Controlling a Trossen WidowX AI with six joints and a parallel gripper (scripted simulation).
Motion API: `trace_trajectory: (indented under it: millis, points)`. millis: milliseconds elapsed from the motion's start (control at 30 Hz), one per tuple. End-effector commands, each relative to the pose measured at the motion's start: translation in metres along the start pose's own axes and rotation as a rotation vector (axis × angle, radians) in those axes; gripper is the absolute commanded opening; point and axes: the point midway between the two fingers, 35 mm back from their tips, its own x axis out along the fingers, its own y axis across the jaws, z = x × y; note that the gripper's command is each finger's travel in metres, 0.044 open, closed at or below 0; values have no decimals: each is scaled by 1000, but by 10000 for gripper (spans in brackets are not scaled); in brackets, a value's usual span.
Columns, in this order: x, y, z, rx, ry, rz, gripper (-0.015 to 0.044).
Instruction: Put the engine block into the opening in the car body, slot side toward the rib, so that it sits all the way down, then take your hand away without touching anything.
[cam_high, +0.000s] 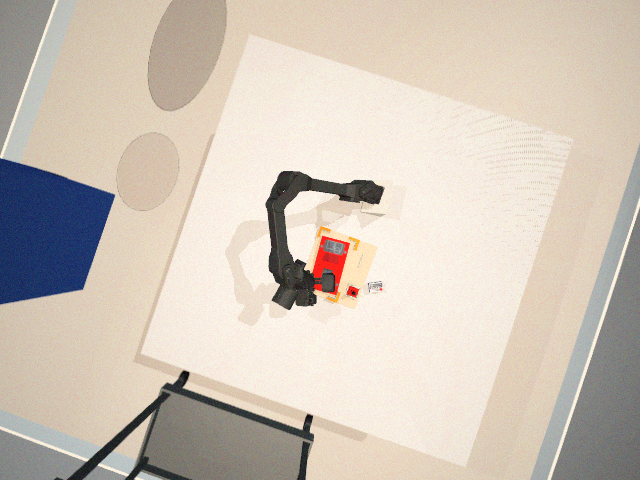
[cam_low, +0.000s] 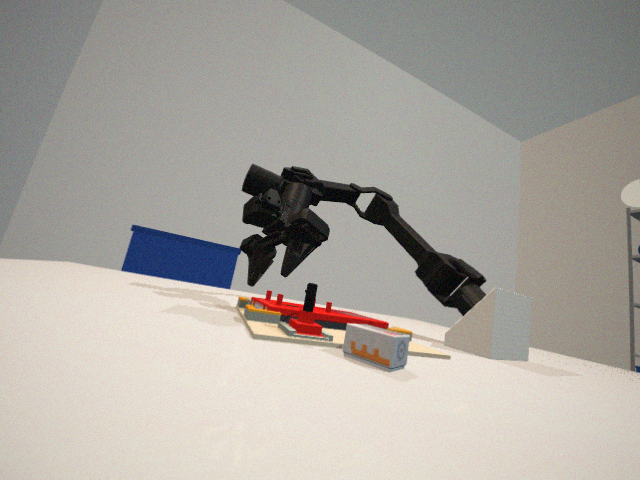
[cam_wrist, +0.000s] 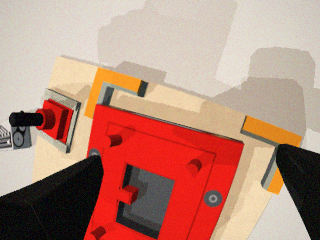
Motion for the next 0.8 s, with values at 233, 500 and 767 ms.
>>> trace_trajectory:
  millis: [233,500,767]
  points:
    - [2,49,20,-324,76,34,440]
    - [3,88,29,-585,143,58,440]
    - [2,123,34,-824,204,74,440]
